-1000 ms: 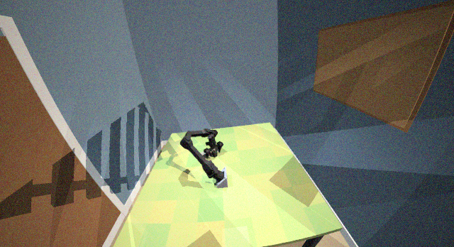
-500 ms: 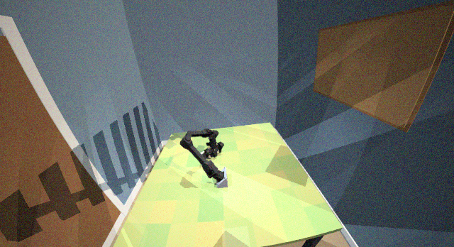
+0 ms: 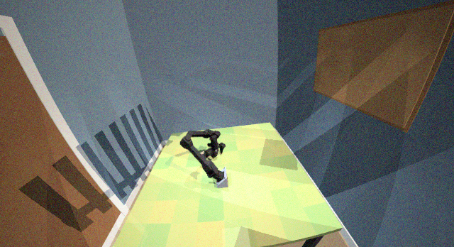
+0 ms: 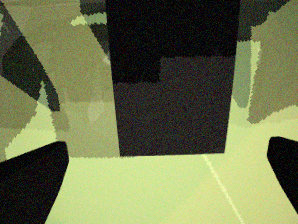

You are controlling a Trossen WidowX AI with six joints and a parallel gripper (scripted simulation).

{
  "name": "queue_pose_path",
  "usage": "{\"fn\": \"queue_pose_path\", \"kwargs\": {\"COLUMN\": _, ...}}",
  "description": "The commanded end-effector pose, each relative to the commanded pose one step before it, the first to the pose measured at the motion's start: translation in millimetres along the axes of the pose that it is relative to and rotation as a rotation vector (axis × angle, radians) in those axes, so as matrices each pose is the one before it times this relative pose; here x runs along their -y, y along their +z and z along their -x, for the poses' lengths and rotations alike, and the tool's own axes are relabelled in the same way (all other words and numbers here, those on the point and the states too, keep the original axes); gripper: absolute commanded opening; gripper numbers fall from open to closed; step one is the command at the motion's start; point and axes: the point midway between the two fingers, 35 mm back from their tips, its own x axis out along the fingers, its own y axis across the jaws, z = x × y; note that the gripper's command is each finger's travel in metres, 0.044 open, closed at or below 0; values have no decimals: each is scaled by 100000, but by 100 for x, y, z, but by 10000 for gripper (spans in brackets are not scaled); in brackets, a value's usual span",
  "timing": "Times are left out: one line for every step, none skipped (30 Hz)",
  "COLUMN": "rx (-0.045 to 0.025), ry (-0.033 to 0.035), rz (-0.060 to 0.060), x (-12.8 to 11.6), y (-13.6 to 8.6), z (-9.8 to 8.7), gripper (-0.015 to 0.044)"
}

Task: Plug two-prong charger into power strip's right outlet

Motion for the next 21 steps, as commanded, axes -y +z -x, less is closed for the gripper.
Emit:
{"fn": "queue_pose_path", "kwargs": {"rx": -329, "ry": -243, "rz": 245, "x": 42, "y": -783, "z": -70, "gripper": 440}}
{"fn": "queue_pose_path", "kwargs": {"rx": -4, "ry": 3, "rz": -3, "x": -1, "y": -144, "z": -12, "gripper": 440}}
{"fn": "queue_pose_path", "kwargs": {"rx": -3, "ry": 3, "rz": -3, "x": -2, "y": -144, "z": -12, "gripper": 440}}
{"fn": "queue_pose_path", "kwargs": {"rx": -3, "ry": 4, "rz": -3, "x": -2, "y": -144, "z": -13, "gripper": 440}}
{"fn": "queue_pose_path", "kwargs": {"rx": -3, "ry": 5, "rz": -3, "x": -3, "y": -143, "z": -13, "gripper": 440}}
{"fn": "queue_pose_path", "kwargs": {"rx": -2, "ry": 5, "rz": -3, "x": -4, "y": -143, "z": -13, "gripper": 440}}
{"fn": "queue_pose_path", "kwargs": {"rx": -2, "ry": 6, "rz": -3, "x": -5, "y": -143, "z": -13, "gripper": 440}}
{"fn": "queue_pose_path", "kwargs": {"rx": -2, "ry": 6, "rz": -3, "x": -6, "y": -143, "z": -14, "gripper": 440}}
{"fn": "queue_pose_path", "kwargs": {"rx": -1, "ry": 7, "rz": -2, "x": -7, "y": -143, "z": -14, "gripper": 440}}
{"fn": "queue_pose_path", "kwargs": {"rx": -1, "ry": 8, "rz": -2, "x": -7, "y": -143, "z": -14, "gripper": 440}}
{"fn": "queue_pose_path", "kwargs": {"rx": -1, "ry": 8, "rz": -2, "x": -8, "y": -143, "z": -15, "gripper": 440}}
{"fn": "queue_pose_path", "kwargs": {"rx": 0, "ry": 9, "rz": -2, "x": -9, "y": -142, "z": -15, "gripper": 440}}
{"fn": "queue_pose_path", "kwargs": {"rx": 0, "ry": 10, "rz": -2, "x": -10, "y": -142, "z": -15, "gripper": 440}}
{"fn": "queue_pose_path", "kwargs": {"rx": 0, "ry": 10, "rz": -2, "x": -11, "y": -142, "z": -16, "gripper": 440}}
{"fn": "queue_pose_path", "kwargs": {"rx": 1, "ry": 11, "rz": -2, "x": -12, "y": -142, "z": -16, "gripper": 440}}
{"fn": "queue_pose_path", "kwargs": {"rx": 1, "ry": 12, "rz": -1, "x": -12, "y": -142, "z": -16, "gripper": 440}}
{"fn": "queue_pose_path", "kwargs": {"rx": 1, "ry": 10, "rz": -1, "x": -11, "y": -116, "z": -13, "gripper": 440}}
{"fn": "queue_pose_path", "kwargs": {"rx": 1, "ry": 6, "rz": -1, "x": -7, "y": -70, "z": -8, "gripper": 440}}
{"fn": "queue_pose_path", "kwargs": {"rx": 0, "ry": 2, "rz": 0, "x": -2, "y": -23, "z": -3, "gripper": 440}}
{"fn": "queue_pose_path", "kwargs": {"rx": 1011, "ry": 285, "rz": -412, "x": 9, "y": 468, "z": 139, "gripper": 440}}
{"fn": "queue_pose_path", "kwargs": {"rx": 2146, "ry": 222, "rz": -175, "x": 7, "y": 76, "z": 221, "gripper": 440}}
